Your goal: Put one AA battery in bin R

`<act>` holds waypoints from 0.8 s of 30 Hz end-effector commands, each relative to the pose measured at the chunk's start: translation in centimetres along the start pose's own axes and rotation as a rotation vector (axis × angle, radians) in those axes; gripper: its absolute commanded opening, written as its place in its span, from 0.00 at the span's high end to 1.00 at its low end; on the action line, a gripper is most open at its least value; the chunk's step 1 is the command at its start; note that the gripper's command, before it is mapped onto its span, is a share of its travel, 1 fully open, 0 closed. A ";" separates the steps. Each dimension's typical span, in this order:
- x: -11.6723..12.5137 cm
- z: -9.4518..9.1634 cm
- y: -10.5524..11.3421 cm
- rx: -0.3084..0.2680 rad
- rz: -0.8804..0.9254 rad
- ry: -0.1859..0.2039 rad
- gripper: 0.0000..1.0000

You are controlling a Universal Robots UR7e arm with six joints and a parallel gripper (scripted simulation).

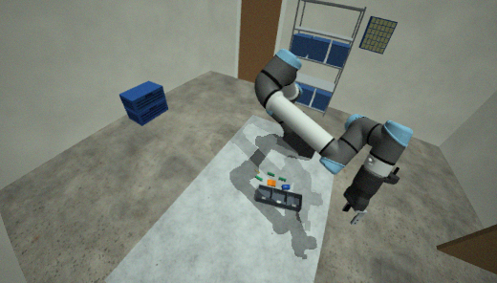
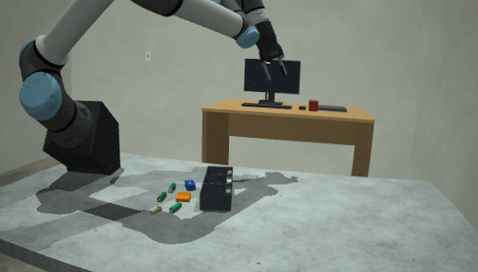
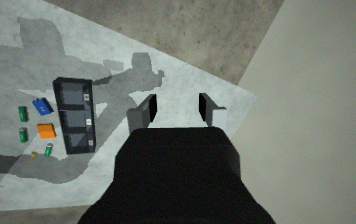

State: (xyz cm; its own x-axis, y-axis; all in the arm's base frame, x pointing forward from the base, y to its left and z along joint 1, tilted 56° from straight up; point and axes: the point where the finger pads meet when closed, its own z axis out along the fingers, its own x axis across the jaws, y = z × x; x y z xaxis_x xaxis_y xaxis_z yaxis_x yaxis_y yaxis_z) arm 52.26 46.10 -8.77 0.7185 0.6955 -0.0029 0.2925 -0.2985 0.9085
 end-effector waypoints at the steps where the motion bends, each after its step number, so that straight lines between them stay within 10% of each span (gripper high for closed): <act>1: 0.0 -0.1 0.0 0.000 0.001 0.001 0.00; 17: 0.0 -0.1 0.0 0.000 0.001 0.001 0.00; 18: -0.2 0.7 -0.1 0.000 0.001 0.001 0.69; 24: -2.0 5.3 -1.1 0.000 0.001 0.001 0.69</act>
State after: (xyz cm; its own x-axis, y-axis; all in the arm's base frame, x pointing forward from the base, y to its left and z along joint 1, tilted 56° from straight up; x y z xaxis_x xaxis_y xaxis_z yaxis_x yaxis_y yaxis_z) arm 52.89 44.33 -9.92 0.7216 0.6923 -0.0012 0.2889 -0.2995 0.9093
